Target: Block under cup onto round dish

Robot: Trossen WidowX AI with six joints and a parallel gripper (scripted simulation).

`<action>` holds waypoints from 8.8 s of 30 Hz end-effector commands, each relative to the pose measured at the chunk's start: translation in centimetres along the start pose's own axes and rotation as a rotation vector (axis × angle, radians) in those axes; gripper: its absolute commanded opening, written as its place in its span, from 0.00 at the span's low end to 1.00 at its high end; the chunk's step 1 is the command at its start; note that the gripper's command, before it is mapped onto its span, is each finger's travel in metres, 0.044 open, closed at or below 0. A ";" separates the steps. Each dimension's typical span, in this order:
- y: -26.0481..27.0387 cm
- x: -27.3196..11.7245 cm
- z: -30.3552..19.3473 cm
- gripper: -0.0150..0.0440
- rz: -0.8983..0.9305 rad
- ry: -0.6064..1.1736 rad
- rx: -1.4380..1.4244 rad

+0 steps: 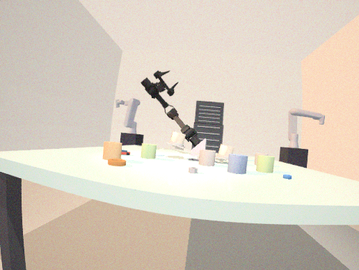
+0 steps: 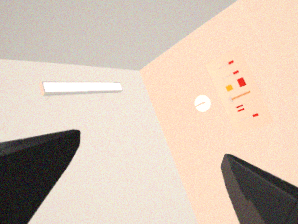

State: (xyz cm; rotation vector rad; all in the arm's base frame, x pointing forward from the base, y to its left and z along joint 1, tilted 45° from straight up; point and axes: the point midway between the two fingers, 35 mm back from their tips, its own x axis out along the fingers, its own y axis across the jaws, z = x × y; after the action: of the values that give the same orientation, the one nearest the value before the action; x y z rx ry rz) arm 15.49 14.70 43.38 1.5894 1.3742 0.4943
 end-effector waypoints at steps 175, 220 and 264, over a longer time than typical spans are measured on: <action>-35.3 19.4 32.7 1.00 -2.064 1.401 -1.526; -39.2 16.7 36.5 0.80 -2.067 1.401 -1.524; -36.2 19.3 34.1 0.25 -2.062 1.400 -1.529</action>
State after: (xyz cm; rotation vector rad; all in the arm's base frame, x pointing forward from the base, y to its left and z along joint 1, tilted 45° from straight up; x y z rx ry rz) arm 28.31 15.46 -8.67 -1.8048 1.7446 0.7893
